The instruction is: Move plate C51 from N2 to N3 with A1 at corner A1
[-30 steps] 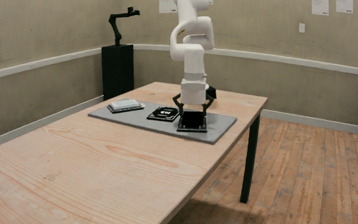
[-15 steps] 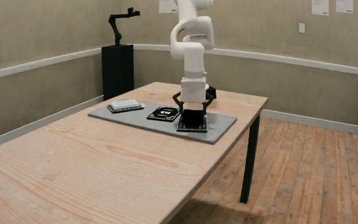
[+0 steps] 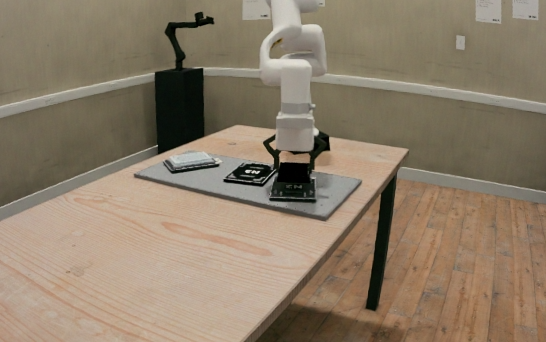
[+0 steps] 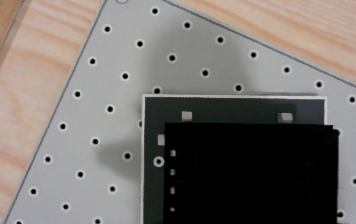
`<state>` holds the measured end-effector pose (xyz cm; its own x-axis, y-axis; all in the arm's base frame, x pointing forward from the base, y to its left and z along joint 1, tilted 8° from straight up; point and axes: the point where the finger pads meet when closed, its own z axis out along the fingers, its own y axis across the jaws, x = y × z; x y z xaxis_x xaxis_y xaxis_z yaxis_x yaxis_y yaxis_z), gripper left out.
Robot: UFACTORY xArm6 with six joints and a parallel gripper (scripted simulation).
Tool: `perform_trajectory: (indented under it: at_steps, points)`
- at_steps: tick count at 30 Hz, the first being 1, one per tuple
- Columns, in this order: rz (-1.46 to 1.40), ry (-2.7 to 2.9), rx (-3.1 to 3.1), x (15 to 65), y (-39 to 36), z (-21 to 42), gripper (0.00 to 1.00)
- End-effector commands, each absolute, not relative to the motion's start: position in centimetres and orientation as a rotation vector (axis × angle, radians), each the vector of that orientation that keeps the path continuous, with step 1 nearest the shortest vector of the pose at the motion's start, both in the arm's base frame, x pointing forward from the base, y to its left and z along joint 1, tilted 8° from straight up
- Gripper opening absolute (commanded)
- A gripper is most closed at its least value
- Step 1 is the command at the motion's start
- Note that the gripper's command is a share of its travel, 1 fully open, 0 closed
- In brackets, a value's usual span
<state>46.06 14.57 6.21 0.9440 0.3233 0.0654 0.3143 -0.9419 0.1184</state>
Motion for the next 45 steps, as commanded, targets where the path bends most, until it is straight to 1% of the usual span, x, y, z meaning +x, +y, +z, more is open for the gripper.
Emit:
perform_trajectory:
  at_steps: [1,45]
  points:
    - [0.134,0.492,2.993,46.1,14.7,6.9,0.00]
    - [0.134,0.492,2.993,45.5,15.2,12.9,0.00]
